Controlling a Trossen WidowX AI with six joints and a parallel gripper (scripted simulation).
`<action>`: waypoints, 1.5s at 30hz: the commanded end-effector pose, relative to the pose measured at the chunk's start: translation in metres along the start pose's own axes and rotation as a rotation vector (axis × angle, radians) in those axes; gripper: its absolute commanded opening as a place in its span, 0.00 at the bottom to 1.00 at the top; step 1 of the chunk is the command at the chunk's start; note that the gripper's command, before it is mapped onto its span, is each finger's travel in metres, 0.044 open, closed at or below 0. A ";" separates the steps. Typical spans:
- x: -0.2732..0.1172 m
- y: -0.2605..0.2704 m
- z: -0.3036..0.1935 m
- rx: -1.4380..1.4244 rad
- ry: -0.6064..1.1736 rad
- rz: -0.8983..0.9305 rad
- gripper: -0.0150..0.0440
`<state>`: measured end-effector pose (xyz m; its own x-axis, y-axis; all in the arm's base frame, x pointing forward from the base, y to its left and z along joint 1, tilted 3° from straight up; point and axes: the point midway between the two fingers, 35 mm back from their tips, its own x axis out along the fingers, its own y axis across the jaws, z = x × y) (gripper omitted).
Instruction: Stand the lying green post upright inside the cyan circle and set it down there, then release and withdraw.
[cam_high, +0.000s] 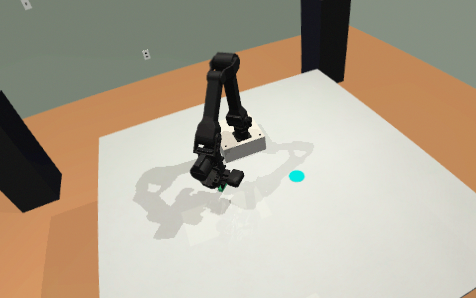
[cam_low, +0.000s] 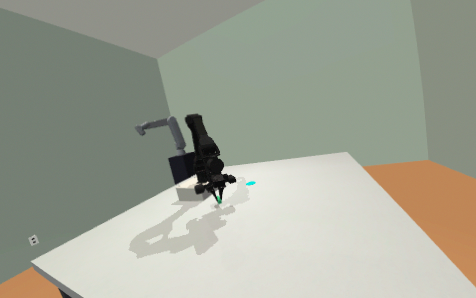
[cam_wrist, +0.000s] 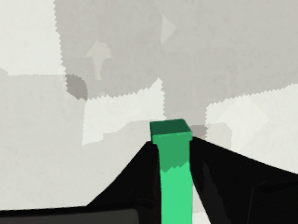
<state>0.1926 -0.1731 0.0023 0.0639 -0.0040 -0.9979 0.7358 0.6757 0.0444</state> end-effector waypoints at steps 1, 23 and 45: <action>-0.013 0.001 0.004 -0.002 -0.011 0.005 0.29; -0.082 0.000 0.000 -0.002 -0.011 0.004 0.29; -0.098 0.043 -0.007 -0.282 -0.008 0.004 0.29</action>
<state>0.2076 -0.1435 0.0996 0.0731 -0.0005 -0.9973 0.5633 0.8252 0.0409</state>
